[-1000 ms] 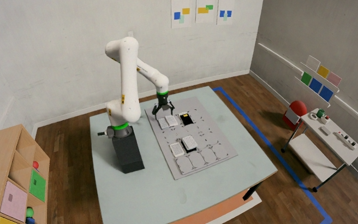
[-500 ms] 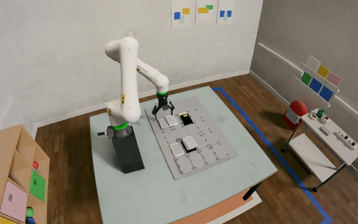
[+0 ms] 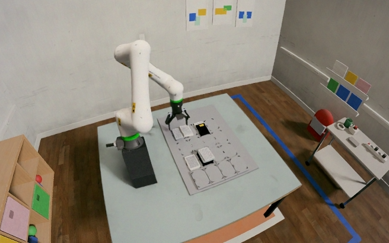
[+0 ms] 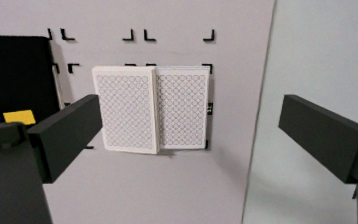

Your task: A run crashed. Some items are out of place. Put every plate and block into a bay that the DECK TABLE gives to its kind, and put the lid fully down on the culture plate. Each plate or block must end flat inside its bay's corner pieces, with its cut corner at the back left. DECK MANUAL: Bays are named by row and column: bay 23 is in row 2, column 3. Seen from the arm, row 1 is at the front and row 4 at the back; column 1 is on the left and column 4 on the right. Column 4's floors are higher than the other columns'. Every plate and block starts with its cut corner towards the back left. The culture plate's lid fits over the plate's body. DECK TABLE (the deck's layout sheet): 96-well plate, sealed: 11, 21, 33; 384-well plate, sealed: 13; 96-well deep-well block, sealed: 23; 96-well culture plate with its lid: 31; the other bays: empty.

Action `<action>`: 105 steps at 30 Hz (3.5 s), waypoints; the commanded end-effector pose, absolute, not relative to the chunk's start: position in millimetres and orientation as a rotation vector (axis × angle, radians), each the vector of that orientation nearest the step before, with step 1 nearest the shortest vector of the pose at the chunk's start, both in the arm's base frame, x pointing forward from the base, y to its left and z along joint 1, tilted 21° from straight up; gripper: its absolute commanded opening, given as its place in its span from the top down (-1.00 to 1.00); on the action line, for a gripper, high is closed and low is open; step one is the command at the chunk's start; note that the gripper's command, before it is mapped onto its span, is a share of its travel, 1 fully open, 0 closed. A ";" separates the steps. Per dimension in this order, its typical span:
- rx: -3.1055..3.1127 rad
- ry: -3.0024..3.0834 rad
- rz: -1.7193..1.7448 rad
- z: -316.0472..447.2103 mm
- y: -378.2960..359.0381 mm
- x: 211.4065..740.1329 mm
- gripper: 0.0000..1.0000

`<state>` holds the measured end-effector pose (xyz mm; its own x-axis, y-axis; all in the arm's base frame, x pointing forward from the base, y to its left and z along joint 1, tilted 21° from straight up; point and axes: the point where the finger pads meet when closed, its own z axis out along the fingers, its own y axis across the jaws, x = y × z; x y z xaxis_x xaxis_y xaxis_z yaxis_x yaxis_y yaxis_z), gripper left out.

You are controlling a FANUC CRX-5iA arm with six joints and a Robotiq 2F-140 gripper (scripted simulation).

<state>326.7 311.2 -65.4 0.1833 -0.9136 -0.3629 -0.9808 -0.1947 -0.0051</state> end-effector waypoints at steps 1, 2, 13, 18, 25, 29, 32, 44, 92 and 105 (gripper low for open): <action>-2.221 1.822 0.411 -66.3 307.7 327.9 -1.00; -2.221 1.822 0.411 -67.8 304.1 328.7 -1.00; -2.221 1.822 0.411 -80.8 271.1 335.3 -1.00; -2.221 1.822 0.411 -88.1 252.9 338.9 -1.00; -2.221 1.822 0.411 -98.3 227.2 344.1 -1.00; -2.221 1.822 0.411 -101.2 219.9 345.6 -1.00; -2.221 1.822 0.411 -105.5 209.0 347.7 -1.00; -2.221 1.822 0.411 -121.5 168.7 355.8 -1.00; -2.221 1.822 0.411 -183.9 11.4 387.4 -1.00; -2.222 1.822 0.411 -183.9 11.4 387.4 -1.00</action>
